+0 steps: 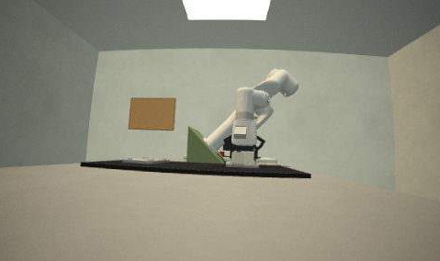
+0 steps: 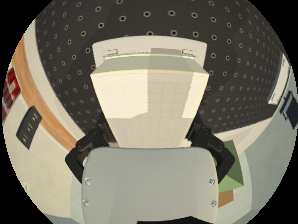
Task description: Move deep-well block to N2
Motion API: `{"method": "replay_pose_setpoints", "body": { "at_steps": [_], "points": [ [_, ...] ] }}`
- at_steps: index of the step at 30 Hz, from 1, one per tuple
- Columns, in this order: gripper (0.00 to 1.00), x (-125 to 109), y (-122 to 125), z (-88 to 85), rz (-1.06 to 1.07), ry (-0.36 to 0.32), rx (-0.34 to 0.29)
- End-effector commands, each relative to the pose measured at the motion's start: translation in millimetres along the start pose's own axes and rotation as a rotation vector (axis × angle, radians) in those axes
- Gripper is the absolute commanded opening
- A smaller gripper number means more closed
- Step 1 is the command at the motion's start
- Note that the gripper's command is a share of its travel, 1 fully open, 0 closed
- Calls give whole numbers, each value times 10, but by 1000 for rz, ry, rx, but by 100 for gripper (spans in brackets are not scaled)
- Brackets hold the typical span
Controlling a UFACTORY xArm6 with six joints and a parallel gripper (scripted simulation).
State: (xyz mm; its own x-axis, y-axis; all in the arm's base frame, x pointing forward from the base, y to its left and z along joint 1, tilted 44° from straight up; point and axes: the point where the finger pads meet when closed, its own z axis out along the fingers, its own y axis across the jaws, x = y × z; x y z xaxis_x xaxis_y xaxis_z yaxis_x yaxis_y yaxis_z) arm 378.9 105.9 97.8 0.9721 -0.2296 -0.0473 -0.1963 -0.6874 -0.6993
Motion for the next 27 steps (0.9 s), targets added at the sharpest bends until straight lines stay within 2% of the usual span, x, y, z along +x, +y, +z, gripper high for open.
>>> {"method": "replay_pose_setpoints", "body": {
  "at_steps": [1, 7, 8, 27],
  "points": [
    [0, 10, -3, -1, -1, 3, 0],
    [0, 10, -3, 4, -1, 3, 0],
    [100, 10, -3, 8, -1, 3, 0],
    [100, 11, -3, 8, -1, 3, 0]
  ]
}}
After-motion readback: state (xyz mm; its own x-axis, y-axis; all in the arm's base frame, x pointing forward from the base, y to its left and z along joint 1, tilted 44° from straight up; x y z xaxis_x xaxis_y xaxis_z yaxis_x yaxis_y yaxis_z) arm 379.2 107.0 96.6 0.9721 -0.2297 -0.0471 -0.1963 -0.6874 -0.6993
